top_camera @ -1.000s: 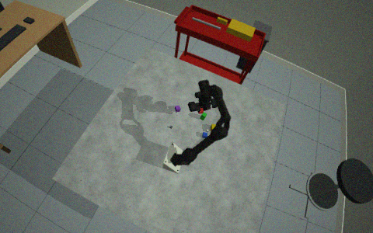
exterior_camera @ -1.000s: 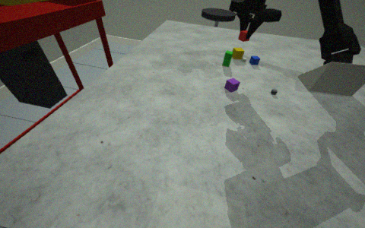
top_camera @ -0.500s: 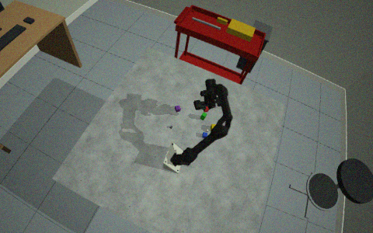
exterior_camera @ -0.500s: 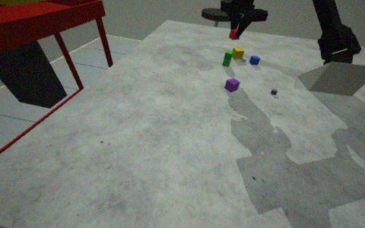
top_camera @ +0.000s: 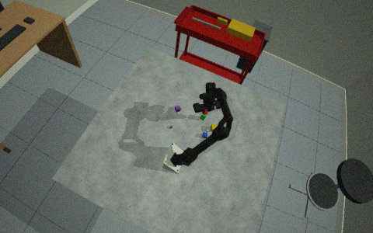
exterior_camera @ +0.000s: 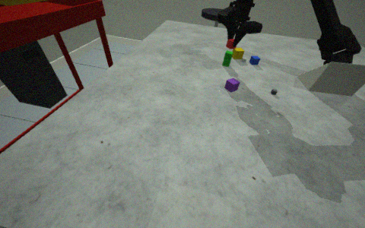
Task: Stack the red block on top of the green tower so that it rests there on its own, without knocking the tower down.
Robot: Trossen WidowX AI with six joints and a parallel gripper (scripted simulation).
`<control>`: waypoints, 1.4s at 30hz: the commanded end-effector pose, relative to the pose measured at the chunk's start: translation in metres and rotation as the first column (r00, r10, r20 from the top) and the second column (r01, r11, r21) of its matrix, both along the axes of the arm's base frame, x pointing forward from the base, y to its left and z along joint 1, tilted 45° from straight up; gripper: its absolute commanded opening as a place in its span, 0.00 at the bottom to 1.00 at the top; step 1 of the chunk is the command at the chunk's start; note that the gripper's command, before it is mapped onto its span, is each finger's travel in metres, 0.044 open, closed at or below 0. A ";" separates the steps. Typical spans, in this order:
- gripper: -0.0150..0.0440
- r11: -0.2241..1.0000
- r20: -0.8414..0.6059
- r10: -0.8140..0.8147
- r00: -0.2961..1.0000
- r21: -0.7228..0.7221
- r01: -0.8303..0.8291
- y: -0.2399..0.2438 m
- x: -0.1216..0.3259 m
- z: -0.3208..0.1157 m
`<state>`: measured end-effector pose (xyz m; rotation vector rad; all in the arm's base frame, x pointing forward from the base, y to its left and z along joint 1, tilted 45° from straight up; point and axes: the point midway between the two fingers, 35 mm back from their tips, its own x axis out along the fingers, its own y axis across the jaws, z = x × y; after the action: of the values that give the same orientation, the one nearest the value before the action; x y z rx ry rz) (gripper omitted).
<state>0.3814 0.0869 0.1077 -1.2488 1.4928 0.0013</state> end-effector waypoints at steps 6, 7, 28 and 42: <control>0.25 1.000 -0.001 -0.003 1.000 -0.008 0.003 -0.016 0.003 -0.013; 0.25 1.000 -0.001 -0.003 1.000 -0.008 0.003 -0.016 0.003 -0.013; 0.25 1.000 -0.001 -0.003 1.000 -0.008 0.003 -0.017 0.004 -0.014; 0.57 1.000 -0.003 -0.005 1.000 -0.003 0.005 -0.016 0.003 -0.014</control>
<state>0.3843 0.0711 0.0941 -1.2487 1.4995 -0.0019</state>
